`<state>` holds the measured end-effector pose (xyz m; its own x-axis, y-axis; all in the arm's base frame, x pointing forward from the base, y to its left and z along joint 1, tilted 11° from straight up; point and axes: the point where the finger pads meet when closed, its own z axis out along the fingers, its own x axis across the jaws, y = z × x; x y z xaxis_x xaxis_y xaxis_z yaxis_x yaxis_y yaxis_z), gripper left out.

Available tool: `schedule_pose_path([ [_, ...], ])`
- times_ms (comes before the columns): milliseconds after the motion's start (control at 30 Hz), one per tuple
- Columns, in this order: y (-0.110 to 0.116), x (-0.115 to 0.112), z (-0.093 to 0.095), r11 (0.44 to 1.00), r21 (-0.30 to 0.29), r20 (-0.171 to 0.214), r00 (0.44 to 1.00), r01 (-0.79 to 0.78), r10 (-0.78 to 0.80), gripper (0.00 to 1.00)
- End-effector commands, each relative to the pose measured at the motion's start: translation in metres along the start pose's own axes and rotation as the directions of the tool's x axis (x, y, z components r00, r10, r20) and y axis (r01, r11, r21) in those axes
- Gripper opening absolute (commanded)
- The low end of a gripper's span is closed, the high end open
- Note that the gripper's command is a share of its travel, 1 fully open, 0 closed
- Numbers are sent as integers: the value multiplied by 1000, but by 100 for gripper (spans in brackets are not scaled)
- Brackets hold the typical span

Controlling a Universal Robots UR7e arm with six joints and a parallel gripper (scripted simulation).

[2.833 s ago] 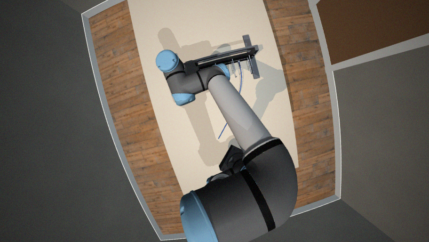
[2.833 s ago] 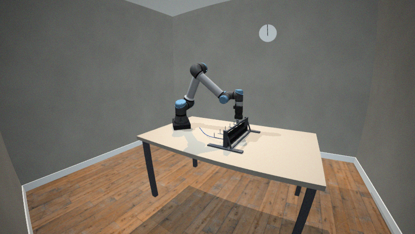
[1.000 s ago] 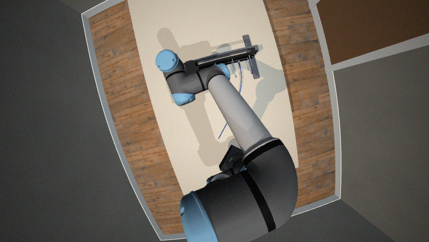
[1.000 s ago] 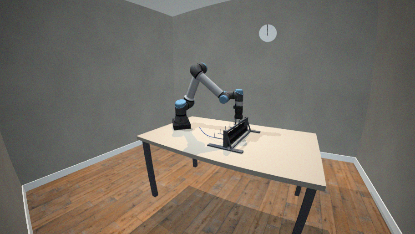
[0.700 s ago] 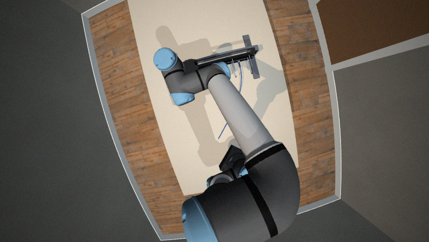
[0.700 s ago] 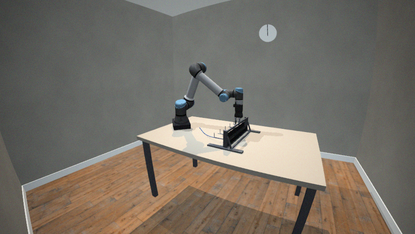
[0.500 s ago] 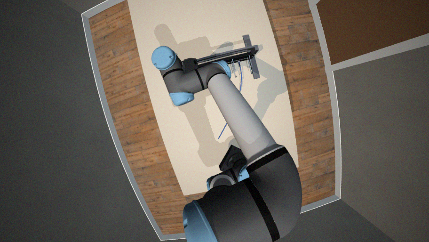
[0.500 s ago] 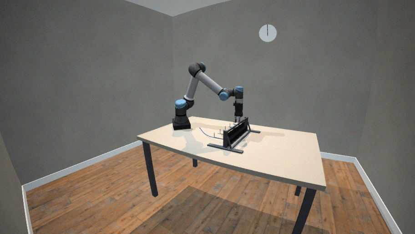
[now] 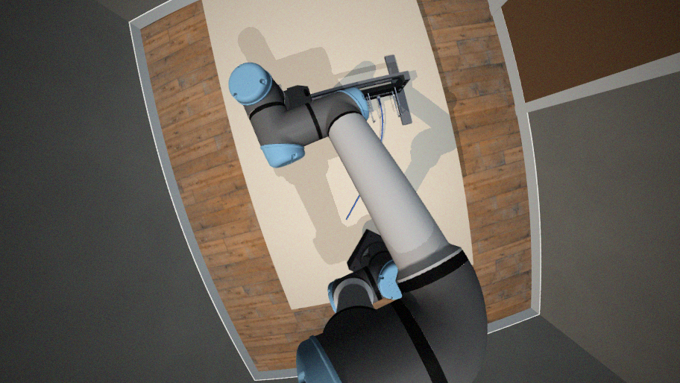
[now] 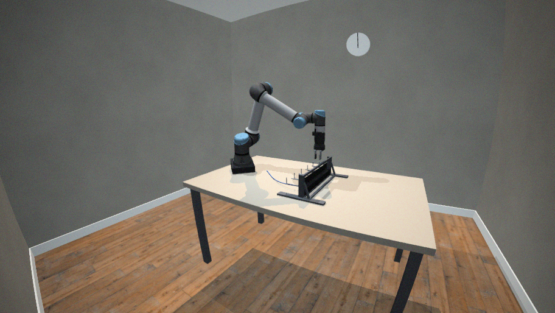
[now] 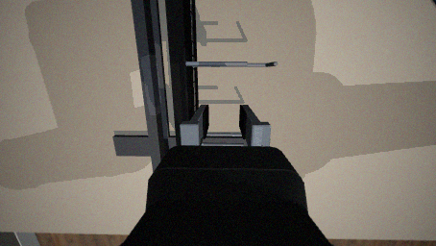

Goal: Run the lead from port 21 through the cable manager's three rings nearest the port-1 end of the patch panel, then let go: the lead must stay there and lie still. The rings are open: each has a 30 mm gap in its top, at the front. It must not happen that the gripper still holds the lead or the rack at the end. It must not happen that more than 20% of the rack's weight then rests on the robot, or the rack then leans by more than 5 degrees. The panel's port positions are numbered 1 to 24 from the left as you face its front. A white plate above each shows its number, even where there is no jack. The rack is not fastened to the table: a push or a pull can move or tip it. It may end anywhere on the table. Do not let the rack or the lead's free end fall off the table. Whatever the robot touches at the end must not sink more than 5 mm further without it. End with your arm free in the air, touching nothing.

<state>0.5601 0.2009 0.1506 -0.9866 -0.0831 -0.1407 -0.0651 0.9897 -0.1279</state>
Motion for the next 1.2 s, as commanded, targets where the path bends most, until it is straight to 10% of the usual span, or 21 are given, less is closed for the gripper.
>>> schedule_pose_path([
  [0, 0, 0, -8, 1000, 0, 1, 1000, 0, 0, 67],
  [300, 0, 0, -12, 1000, 0, 1, 1000, 0, 0, 67],
  [333, 0, 0, -12, 1000, 0, 1, 1000, 0, 0, 0],
  [1167, 0, 0, -12, 1000, 0, 1, 1000, 0, 0, 0],
])
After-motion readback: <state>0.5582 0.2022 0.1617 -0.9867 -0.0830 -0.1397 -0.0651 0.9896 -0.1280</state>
